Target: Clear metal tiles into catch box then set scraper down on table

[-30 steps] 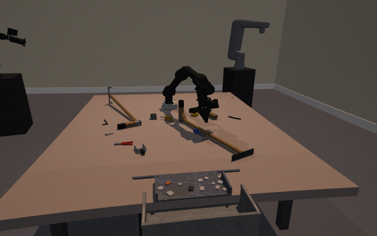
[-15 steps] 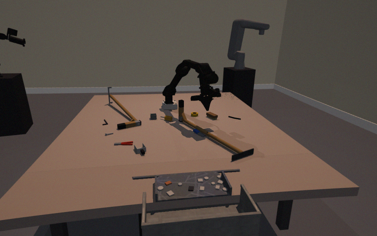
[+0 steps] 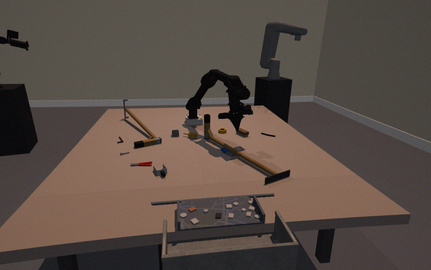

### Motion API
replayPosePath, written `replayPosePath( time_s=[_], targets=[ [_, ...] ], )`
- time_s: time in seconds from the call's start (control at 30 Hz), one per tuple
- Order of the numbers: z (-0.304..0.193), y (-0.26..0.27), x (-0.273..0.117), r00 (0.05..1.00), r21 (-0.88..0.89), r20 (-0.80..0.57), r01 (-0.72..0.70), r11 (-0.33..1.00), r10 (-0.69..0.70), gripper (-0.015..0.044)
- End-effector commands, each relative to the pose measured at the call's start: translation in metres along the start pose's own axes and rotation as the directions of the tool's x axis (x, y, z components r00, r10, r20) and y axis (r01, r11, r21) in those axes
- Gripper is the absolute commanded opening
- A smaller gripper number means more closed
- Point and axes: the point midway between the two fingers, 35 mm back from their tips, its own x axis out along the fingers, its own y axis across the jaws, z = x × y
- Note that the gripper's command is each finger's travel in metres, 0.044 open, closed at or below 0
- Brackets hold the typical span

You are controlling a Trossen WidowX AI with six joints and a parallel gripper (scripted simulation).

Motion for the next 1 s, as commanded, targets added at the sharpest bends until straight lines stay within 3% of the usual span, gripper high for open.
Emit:
replayPosePath(
  time_s=[0.0, 0.97],
  targets=[
    [-0.003, -0.001, 0.012, 1.000, 0.005, -0.011, 0.004, 1.000, -0.004, 0.0000],
    [-0.022, -0.001, 0.087, 1.000, 0.006, -0.031, 0.002, 1.000, -0.002, 0.0000]
  ],
)
